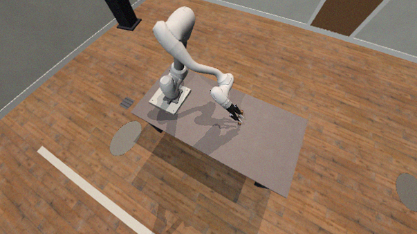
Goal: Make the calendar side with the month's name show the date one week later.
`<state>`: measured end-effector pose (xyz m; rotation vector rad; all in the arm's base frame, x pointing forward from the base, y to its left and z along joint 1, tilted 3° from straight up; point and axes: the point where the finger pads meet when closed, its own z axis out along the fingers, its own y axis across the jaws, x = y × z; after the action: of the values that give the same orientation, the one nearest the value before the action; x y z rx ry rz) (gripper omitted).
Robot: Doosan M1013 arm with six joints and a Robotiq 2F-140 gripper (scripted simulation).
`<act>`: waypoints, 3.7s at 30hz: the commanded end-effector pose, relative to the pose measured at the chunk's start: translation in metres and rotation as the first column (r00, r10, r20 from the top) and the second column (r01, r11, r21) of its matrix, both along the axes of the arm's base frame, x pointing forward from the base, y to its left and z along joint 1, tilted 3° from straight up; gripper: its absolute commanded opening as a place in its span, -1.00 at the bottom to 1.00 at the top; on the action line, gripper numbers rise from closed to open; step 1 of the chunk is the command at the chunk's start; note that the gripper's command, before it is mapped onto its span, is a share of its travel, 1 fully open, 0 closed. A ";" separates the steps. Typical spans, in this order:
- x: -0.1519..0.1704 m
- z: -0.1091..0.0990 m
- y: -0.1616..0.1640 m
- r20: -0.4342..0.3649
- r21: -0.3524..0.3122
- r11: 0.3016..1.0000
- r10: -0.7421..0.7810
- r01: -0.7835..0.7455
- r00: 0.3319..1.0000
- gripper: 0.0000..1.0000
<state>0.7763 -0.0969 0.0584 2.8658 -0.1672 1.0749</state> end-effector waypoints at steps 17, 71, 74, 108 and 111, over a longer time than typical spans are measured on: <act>-0.004 -0.002 -0.003 0.039 -0.019 1.000 -0.009 0.010 0.999 -0.30; -0.006 -0.067 -0.006 0.039 -0.019 1.000 -0.009 0.010 0.999 -0.30; -0.006 -0.069 -0.006 0.039 -0.019 1.000 -0.009 0.010 0.999 -0.30; -0.007 -0.072 -0.006 0.039 -0.019 1.000 -0.009 0.010 0.999 -0.30; -0.007 -0.072 -0.006 0.039 -0.019 1.000 -0.009 0.010 0.999 -0.30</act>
<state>0.7697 -0.1034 -0.0134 2.8256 -0.1714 1.1239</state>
